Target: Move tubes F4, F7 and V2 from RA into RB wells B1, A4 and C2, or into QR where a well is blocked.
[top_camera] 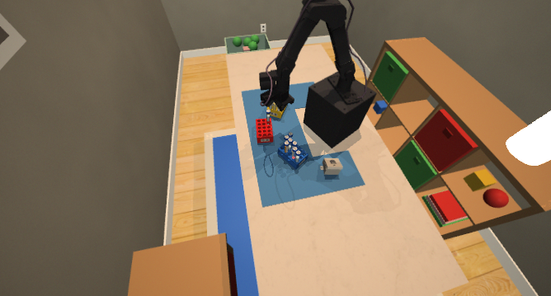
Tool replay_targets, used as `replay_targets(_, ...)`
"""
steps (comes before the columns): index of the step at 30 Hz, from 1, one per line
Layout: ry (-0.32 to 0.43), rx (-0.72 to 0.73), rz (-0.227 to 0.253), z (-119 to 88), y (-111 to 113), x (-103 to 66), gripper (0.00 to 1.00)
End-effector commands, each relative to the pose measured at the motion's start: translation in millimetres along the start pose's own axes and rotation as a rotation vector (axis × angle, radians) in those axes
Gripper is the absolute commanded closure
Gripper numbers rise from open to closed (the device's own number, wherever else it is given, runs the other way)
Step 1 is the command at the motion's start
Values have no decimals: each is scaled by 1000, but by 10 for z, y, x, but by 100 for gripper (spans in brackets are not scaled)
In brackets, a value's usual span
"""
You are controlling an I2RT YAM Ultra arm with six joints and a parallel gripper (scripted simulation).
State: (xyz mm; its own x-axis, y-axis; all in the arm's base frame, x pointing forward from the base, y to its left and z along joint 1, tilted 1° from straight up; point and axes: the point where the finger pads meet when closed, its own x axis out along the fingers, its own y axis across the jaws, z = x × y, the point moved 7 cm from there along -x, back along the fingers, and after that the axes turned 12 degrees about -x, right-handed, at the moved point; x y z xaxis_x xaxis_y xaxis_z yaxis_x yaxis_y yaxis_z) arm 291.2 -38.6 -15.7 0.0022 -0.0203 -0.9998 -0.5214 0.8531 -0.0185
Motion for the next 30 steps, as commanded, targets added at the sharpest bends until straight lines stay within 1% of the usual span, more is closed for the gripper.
replay_targets(1,-33,-179,-25,114,-54,-46,100)
replay_targets(11,-29,-512,-28,114,-51,-46,100)
replay_targets(13,-29,-512,-28,114,-51,-46,100)
replay_targets(25,-23,-912,-32,111,-48,-45,100)
replay_targets(30,-23,-923,-31,110,-49,-45,100)
